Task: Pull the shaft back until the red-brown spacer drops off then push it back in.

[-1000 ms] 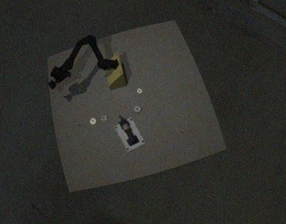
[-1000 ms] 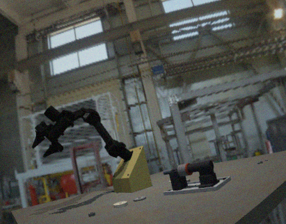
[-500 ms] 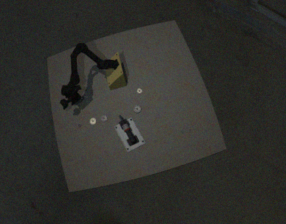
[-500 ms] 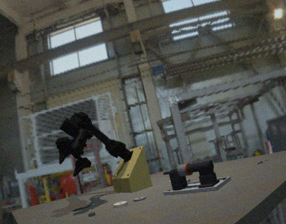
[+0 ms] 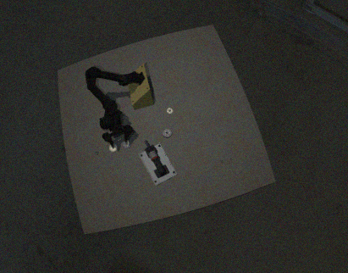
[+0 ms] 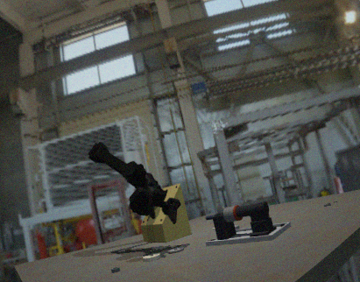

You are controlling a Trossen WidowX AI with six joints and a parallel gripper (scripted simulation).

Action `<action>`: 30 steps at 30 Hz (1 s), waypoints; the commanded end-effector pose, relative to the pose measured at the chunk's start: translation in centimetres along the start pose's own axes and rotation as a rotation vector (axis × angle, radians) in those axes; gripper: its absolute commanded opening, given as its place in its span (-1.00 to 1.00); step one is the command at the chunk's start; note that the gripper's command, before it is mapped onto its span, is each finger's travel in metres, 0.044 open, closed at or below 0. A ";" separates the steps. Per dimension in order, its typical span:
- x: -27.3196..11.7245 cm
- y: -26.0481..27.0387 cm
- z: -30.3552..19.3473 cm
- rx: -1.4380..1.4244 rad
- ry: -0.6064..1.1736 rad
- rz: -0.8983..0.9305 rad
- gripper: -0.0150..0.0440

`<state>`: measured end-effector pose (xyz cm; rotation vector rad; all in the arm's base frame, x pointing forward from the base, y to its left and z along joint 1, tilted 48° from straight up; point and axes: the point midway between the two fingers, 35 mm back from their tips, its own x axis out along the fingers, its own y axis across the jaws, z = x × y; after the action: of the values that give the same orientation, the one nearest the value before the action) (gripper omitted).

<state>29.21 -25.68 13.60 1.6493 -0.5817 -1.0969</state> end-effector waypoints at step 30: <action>-1.6 -14.1 -5.1 0.250 0.179 -0.290 1.00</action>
<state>31.00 -17.14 1.55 2.0655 -0.3871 -1.1034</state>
